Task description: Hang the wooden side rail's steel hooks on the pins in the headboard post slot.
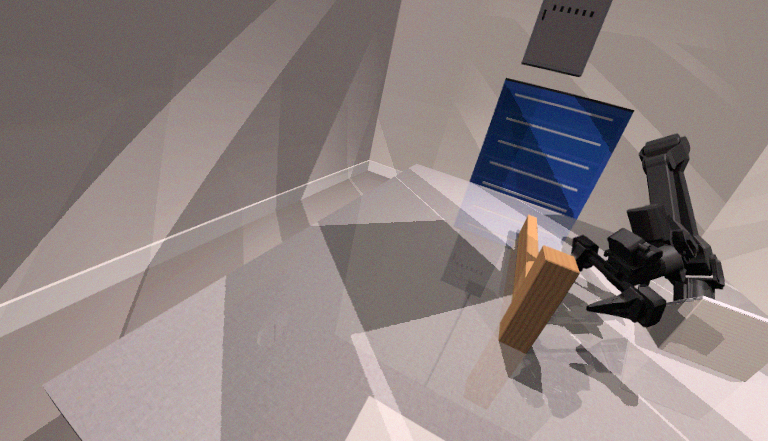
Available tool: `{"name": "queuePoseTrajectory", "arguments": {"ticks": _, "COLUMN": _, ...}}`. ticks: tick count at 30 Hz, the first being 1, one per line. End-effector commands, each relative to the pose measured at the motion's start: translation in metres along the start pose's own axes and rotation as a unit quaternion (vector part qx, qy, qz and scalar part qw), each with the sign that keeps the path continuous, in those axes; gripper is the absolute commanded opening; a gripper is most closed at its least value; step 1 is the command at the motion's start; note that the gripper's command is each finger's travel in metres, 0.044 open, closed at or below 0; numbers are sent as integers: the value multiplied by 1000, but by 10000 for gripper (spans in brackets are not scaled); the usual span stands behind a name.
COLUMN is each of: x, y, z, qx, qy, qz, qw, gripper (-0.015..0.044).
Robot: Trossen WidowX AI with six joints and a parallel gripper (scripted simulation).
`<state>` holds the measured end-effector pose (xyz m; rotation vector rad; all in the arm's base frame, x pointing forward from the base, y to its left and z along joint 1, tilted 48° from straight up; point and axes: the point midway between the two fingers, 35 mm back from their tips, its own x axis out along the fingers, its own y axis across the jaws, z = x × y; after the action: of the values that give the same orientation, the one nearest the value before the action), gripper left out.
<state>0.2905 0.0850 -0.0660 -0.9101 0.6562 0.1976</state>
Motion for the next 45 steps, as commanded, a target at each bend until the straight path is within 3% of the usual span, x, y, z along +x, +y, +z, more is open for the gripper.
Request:
{"name": "queuePoseTrajectory", "arguments": {"ticks": 1, "x": 14, "y": -12, "z": 19, "qx": -52, "qy": 35, "qz": 52, "qw": 997, "gripper": 440}}
{"name": "queuePoseTrajectory", "arguments": {"ticks": 13, "x": -8, "y": -61, "z": 41, "qx": -125, "qy": 93, "qz": 156, "qw": 975, "gripper": 440}}
{"name": "queuePoseTrajectory", "arguments": {"ticks": 45, "x": -9, "y": -62, "z": 42, "qx": -126, "qy": 93, "qz": 158, "qw": 975, "gripper": 440}}
